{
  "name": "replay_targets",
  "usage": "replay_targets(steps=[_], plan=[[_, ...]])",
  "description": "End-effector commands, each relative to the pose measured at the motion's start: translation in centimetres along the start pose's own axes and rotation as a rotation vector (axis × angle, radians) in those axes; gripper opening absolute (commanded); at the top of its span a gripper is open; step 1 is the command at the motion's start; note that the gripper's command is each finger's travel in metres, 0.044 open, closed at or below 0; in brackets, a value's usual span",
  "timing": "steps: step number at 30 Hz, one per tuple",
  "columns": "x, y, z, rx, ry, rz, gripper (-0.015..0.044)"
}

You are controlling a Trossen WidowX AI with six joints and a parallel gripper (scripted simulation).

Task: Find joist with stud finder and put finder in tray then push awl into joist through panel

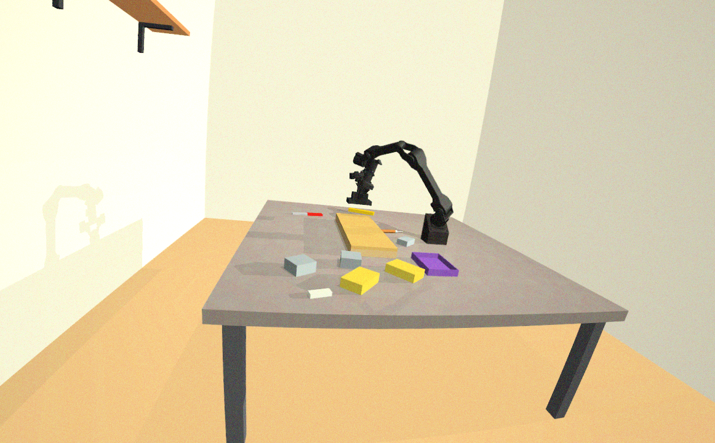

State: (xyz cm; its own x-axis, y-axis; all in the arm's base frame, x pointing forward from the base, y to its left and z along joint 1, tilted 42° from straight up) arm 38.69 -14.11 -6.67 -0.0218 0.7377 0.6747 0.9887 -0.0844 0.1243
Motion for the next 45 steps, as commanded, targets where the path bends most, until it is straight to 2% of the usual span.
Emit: replay_targets(steps=[1, 45], plan=[[-0.1, 0.1, 0.4, -0.008, 0.001, 0.009, 0.0000], [-0.3, -1.7, 7.0, -0.007, 0.004, 0.009, 0.0000]])
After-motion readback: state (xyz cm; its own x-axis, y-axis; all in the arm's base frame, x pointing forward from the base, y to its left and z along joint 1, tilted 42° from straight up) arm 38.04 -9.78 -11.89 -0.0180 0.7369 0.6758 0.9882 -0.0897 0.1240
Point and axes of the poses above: the point midway between the two fingers, 35 mm back from their tips, its own z axis out along the fingers, its own x axis across the jaws, y = z × x, the point moved 1 cm from there along -z, back along the fingers, and after that the axes turned 9 degrees about z, right-handed, at the moved point
